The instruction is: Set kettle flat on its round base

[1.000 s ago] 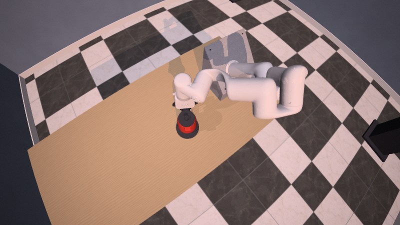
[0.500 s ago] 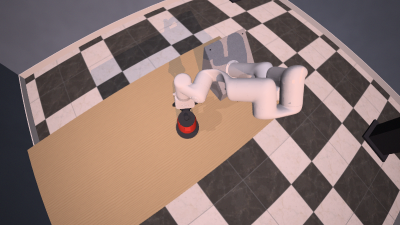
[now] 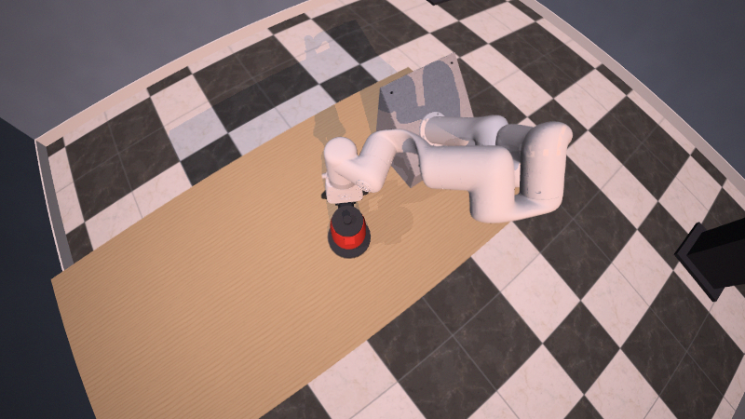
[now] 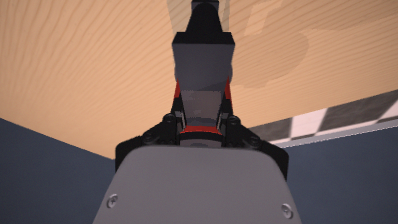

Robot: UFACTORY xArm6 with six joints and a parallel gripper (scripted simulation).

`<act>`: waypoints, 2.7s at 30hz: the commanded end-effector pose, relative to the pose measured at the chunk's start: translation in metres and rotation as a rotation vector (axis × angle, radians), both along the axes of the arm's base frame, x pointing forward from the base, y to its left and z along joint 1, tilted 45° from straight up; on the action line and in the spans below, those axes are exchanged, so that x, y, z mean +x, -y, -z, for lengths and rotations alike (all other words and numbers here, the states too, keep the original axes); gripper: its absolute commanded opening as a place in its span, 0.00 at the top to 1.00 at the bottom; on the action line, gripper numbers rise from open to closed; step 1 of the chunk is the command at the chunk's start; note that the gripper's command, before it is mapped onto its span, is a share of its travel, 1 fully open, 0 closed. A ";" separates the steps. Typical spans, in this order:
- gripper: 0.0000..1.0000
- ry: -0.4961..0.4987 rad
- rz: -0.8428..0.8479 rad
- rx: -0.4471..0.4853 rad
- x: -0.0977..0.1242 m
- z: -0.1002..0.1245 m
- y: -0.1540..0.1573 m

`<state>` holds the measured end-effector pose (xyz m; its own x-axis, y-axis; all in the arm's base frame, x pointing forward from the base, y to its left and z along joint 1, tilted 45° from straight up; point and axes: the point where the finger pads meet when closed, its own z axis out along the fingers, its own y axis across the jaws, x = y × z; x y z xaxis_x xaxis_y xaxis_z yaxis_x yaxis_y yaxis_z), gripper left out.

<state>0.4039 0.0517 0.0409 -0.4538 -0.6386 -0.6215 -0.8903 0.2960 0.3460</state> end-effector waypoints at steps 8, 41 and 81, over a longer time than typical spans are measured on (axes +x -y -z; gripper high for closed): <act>1.00 0.003 0.001 -0.001 0.001 -0.001 0.001; 1.00 0.003 0.001 -0.001 0.001 0.003 -0.003; 0.19 0.003 0.001 -0.001 0.001 0.004 -0.003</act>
<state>0.4036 0.0560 0.0365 -0.4538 -0.6388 -0.6212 -0.8903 0.2960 0.3460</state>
